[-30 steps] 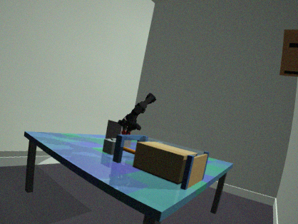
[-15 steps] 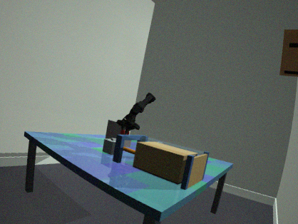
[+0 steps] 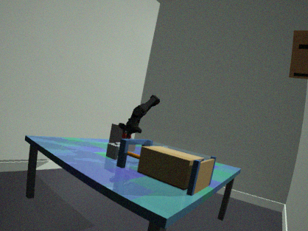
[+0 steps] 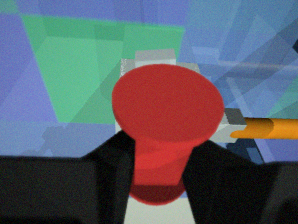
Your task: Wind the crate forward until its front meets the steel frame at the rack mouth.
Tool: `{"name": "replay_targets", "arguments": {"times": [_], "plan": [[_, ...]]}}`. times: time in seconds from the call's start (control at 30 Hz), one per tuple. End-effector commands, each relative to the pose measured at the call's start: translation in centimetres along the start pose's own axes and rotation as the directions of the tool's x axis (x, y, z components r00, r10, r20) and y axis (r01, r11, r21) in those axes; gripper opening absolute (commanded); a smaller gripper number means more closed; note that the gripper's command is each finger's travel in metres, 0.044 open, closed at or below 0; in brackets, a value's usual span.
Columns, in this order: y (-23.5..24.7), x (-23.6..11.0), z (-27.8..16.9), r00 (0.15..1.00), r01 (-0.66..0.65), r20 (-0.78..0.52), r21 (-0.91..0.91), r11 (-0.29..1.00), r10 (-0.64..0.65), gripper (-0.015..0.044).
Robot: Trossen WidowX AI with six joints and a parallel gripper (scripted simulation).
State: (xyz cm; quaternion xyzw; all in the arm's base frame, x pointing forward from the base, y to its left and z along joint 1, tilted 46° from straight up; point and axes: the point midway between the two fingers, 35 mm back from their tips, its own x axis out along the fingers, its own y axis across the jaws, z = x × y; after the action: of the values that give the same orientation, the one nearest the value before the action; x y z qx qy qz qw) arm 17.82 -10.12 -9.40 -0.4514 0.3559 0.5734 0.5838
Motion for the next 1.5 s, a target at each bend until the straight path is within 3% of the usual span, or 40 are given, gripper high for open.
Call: {"name": "replay_targets", "arguments": {"times": [0.0,1.47], "plan": [[0.8,0.3,0.0,1.0,-0.019,-0.005,-0.002,1.0,0.019,0.0],[5.2,1.1,-2.3,1.0,-0.022,-0.008,-0.002,1.0,0.022,0.0]]}}
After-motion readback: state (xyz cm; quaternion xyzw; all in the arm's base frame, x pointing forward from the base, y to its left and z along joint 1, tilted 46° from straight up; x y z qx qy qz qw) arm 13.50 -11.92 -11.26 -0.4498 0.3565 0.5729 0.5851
